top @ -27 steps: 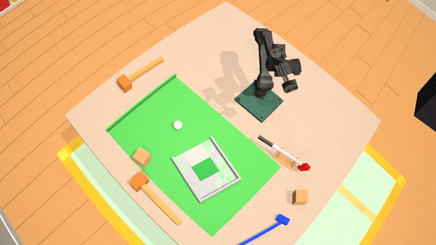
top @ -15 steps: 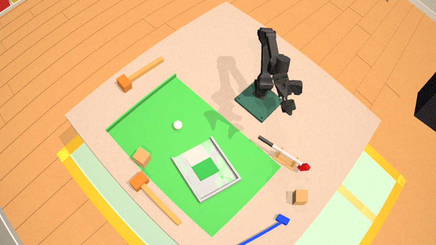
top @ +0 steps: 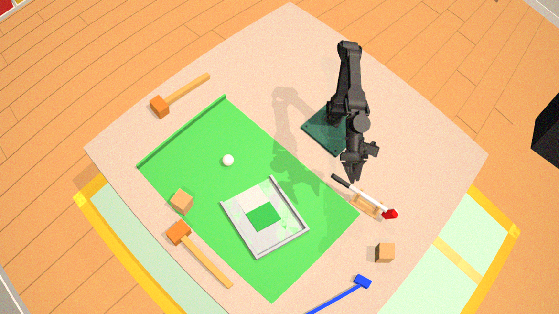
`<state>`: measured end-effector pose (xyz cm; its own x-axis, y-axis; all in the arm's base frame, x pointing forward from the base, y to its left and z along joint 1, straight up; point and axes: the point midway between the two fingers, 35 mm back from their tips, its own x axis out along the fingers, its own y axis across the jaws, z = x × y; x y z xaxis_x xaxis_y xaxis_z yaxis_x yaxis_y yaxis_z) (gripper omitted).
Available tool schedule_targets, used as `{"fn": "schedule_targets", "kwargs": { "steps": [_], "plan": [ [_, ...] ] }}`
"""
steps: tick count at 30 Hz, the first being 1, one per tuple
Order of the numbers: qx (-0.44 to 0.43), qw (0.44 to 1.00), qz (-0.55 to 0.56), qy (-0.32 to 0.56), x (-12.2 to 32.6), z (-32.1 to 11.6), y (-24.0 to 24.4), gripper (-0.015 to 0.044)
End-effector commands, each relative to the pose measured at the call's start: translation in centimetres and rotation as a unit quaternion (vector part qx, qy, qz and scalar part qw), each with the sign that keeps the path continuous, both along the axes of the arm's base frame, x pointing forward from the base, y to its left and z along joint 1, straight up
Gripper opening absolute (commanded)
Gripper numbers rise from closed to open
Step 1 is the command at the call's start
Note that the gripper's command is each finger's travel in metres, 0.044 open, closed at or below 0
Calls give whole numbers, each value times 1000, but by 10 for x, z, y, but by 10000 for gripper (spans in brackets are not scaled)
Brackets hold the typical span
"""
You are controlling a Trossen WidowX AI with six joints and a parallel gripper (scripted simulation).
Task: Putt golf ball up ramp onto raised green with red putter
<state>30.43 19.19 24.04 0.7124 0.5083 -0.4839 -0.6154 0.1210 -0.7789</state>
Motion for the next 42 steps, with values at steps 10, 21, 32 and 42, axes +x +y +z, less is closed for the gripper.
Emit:
{"fn": "schedule_targets", "kwargs": {
  "steps": [10,21,32,42],
  "plan": [
    [-135,892,-24,430,-47,-117,-47,440],
    [-135,892,-24,430,-45,-117,-43,440],
    [-135,892,-24,430,-44,-140,-44,440],
    [-135,892,-24,430,-44,-164,-44,440]
  ]
}}
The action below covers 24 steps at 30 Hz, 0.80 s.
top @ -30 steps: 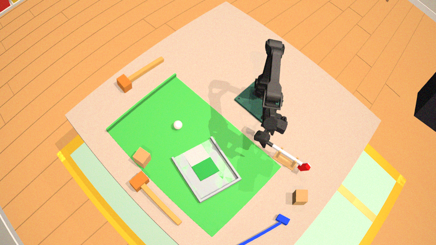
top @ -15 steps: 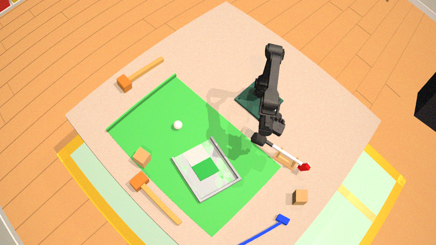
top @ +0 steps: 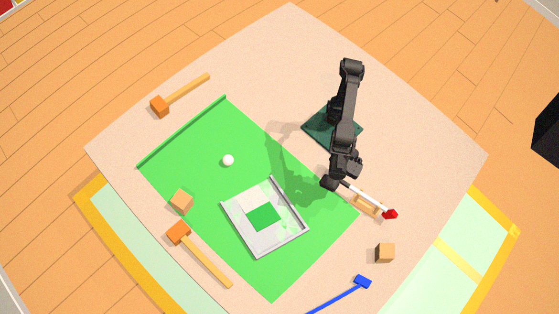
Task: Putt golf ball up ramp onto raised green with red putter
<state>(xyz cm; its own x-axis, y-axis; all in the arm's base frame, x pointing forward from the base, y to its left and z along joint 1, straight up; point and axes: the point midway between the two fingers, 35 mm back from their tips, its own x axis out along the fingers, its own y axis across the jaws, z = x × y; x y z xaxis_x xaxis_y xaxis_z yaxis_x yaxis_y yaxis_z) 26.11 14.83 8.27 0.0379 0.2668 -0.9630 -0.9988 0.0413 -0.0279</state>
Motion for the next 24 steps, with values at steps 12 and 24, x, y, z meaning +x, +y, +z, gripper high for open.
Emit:
{"fn": "schedule_targets", "kwargs": {
  "steps": [12,24],
  "plan": [
    [1,1000,-1,1,0,-19,0,440],
    [0,1000,0,-1,1,-26,0,388]
  ]
}}
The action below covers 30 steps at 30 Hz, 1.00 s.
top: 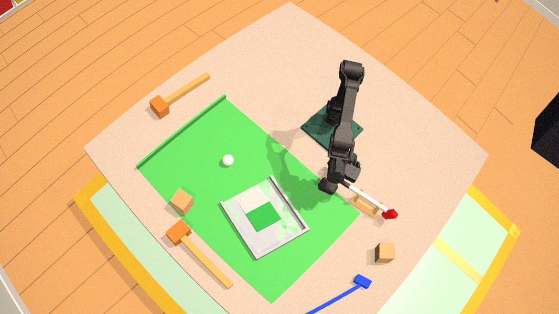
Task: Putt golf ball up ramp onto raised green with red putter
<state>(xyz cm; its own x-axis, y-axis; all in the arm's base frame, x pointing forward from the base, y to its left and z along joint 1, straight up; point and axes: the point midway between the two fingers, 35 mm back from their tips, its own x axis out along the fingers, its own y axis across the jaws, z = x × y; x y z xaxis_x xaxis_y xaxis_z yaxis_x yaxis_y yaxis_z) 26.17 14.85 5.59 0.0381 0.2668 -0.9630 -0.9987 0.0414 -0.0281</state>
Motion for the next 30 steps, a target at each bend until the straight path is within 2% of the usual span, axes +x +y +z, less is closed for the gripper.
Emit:
{"fn": "schedule_targets", "kwargs": {
  "steps": [1,14,17,22,30],
  "plan": [
    [0,1000,0,0,0,0,0,361],
    [0,1000,0,0,0,0,0,20],
    [0,1000,0,0,0,0,0,0],
    [0,1000,0,0,1,5,0,0],
    [0,1000,0,0,4,44,2,0]
  ]
}}
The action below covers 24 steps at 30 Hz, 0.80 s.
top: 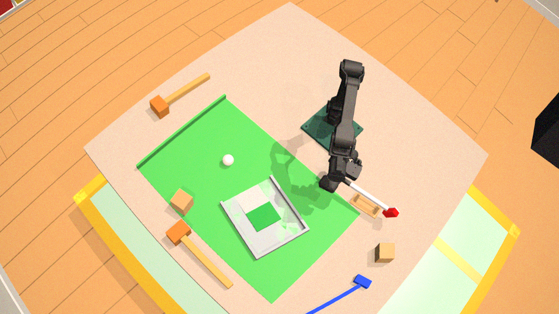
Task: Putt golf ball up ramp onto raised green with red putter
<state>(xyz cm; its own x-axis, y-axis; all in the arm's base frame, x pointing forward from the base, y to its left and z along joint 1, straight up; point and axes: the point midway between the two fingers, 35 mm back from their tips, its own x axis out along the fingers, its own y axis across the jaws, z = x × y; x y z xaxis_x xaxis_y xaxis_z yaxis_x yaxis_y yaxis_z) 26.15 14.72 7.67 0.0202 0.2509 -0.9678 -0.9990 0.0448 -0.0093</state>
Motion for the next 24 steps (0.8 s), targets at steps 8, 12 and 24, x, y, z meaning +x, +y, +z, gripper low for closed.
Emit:
{"fn": "schedule_targets", "kwargs": {
  "steps": [8,12,24],
  "plan": [
    [8,1000,2,-9,0,66,1,0],
    [8,1000,2,-9,-2,79,0,0],
    [-9,995,-99,-1,14,73,-40,0]
  ]
}}
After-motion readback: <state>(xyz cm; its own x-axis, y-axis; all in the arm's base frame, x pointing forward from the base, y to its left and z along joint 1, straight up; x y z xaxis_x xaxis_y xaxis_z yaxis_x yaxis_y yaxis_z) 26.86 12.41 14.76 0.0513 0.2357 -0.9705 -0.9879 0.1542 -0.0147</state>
